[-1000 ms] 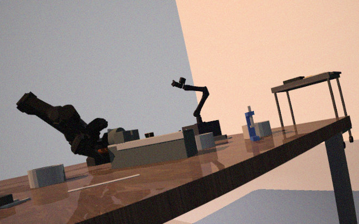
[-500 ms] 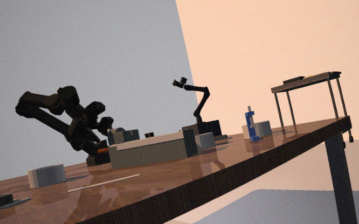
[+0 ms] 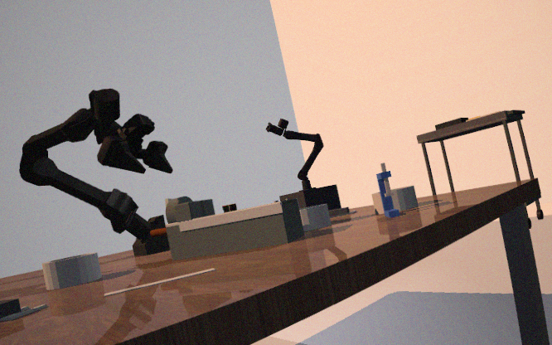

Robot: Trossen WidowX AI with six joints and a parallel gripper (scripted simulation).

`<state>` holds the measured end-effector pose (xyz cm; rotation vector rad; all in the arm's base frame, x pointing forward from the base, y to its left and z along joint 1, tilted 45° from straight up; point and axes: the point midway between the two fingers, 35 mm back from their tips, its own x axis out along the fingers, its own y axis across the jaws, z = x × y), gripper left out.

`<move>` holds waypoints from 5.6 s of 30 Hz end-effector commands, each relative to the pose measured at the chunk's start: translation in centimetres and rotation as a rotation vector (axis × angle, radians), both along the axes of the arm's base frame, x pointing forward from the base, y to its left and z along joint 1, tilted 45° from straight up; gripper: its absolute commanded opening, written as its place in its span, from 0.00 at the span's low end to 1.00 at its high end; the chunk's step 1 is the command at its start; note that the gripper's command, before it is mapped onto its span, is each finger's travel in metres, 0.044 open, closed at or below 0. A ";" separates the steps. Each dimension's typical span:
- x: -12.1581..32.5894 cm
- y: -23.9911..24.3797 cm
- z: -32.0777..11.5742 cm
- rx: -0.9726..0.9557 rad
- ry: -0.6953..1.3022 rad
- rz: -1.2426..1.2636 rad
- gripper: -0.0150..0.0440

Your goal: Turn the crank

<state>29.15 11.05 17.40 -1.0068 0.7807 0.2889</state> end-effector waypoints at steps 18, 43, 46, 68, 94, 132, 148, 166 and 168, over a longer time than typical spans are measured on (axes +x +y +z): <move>6.2 5.3 -2.3 0.103 -0.186 -0.277 1.00; 9.8 5.4 -8.2 0.180 -0.321 -0.411 1.00; 9.8 5.4 -8.2 0.180 -0.321 -0.411 1.00; 9.1 8.4 -5.1 0.180 -0.322 -0.416 1.00; 1.2 0.9 0.4 0.022 -0.020 -0.071 1.00; 1.6 -7.3 -6.6 -0.004 0.015 -0.003 1.00; 2.1 -9.1 -8.5 -0.004 0.016 -0.004 1.00; 2.4 -11.1 -10.4 -0.007 0.013 -0.003 1.00; 2.4 -11.1 -10.4 -0.007 0.013 -0.003 0.96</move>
